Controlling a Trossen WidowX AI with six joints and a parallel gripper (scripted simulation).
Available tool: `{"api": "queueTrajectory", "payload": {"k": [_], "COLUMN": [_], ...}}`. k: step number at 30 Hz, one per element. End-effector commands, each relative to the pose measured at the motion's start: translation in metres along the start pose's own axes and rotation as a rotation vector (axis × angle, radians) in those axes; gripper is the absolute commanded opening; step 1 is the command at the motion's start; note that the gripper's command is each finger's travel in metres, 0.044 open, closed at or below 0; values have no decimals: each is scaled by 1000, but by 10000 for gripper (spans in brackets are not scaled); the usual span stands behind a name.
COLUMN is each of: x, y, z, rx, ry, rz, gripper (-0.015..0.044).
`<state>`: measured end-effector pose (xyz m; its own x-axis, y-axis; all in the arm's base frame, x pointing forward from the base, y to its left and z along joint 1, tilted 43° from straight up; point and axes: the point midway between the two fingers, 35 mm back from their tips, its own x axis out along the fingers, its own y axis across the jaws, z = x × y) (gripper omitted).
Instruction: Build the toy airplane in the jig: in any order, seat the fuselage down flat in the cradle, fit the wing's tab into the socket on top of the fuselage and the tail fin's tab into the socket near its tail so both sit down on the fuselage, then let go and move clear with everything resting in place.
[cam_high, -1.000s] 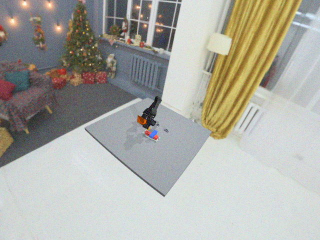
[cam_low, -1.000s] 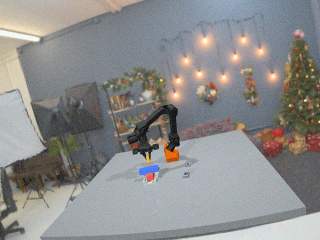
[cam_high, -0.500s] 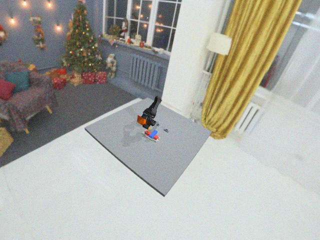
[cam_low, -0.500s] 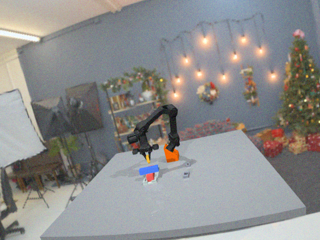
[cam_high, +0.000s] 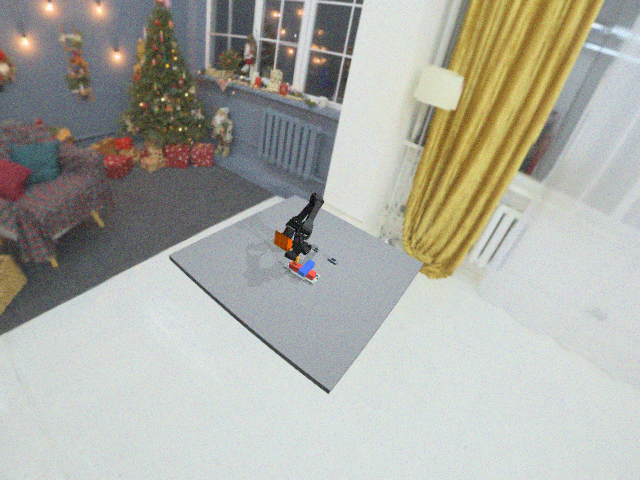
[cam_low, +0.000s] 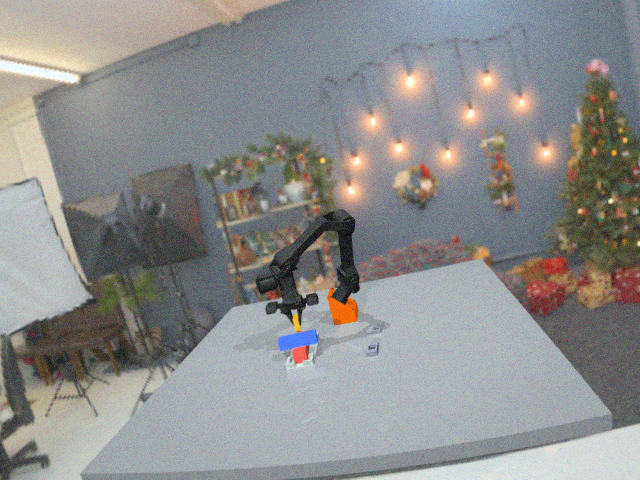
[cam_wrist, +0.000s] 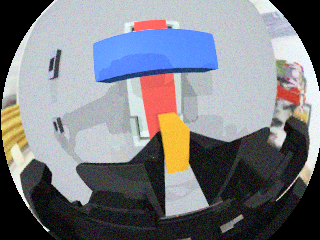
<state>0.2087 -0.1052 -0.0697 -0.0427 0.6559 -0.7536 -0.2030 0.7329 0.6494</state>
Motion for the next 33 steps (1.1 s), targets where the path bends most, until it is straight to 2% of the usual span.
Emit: {"api": "queueTrajectory", "payload": {"k": [1,20,25,26,30,33], "x": [10,21,19,19,19,19], "y": [1,2,2,2,2,2], "z": [-1,-2,-1,-1,-1,-1], "rx": [9,8,2,2,2,2], "ry": [1,1,2,2,2,2], "rz": [14,15,8,8,8,8], "gripper": [65,65,31,5,0,79]}}
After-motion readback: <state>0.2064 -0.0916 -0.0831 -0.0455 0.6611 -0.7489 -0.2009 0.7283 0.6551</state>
